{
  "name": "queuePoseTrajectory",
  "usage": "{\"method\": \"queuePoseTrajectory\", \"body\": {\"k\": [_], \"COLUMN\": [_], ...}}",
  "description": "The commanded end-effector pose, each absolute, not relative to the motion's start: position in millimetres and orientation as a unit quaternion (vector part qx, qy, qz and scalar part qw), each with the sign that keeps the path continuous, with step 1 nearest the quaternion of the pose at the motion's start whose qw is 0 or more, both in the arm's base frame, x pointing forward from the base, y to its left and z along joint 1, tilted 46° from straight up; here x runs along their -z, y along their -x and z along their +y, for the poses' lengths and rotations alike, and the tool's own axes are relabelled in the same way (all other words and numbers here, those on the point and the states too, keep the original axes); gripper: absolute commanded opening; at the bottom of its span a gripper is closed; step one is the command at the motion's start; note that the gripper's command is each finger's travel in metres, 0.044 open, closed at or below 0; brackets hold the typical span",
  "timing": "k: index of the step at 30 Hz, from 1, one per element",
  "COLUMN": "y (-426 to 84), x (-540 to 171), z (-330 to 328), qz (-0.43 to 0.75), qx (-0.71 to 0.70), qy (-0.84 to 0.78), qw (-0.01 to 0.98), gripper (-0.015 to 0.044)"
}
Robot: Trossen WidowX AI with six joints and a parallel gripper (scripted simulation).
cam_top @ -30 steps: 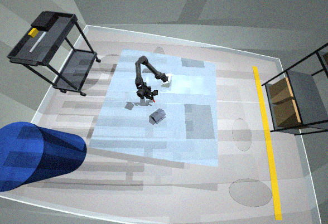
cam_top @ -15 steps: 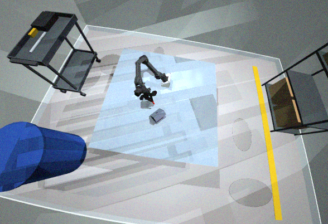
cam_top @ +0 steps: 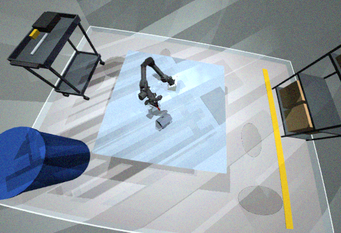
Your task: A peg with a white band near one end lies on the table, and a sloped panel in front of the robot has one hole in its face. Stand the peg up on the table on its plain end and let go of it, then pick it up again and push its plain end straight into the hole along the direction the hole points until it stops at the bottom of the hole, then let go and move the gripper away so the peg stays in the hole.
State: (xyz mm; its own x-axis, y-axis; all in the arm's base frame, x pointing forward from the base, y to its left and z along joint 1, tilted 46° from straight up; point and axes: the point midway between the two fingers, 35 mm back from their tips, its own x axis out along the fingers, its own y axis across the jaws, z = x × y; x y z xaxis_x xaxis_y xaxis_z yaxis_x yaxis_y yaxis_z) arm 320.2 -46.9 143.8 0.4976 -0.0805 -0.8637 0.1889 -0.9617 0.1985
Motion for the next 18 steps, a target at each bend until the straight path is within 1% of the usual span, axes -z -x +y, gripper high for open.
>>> {"method": "queuePoseTrajectory", "body": {"k": [1,18], "y": [-326,-350], "x": [-136,-116], "z": [-47,-48], "qz": [0.037,0.047], "qx": [0.498,0.475], "qy": [-0.856,-0.869], "qw": [0.133,0.130], "gripper": [0.0000,0.0000]}}
